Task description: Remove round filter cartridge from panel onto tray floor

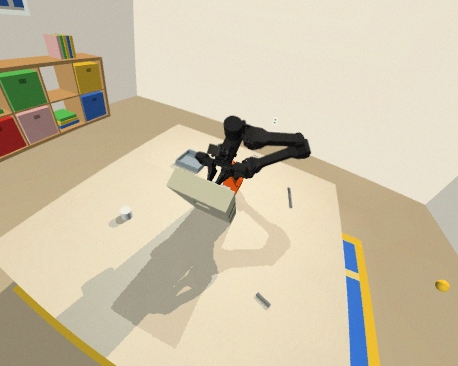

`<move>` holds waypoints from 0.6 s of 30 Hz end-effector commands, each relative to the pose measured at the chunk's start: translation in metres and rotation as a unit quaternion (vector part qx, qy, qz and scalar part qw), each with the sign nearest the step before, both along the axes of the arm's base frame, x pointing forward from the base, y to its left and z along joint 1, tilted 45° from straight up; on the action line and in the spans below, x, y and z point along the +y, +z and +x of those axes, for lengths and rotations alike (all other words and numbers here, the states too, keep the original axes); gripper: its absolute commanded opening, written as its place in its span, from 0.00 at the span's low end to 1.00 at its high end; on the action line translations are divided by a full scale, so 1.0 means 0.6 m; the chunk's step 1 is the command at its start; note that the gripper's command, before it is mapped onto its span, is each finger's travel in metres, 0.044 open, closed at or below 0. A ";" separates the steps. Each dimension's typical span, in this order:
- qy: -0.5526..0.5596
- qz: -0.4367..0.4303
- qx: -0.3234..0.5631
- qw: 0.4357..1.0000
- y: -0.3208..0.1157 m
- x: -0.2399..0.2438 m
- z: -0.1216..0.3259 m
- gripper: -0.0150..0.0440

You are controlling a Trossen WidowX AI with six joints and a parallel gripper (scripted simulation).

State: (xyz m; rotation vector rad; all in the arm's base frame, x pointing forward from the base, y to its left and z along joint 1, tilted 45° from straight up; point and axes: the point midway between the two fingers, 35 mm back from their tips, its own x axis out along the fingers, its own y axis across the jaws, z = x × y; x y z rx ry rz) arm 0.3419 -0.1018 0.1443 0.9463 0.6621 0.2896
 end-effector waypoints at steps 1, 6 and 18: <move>-0.002 0.001 0.003 1.000 -0.002 -0.001 0.001 0.44; -0.002 0.001 0.003 1.000 -0.001 -0.001 0.001 0.44; -0.002 0.001 0.002 1.000 -0.002 0.000 0.004 0.44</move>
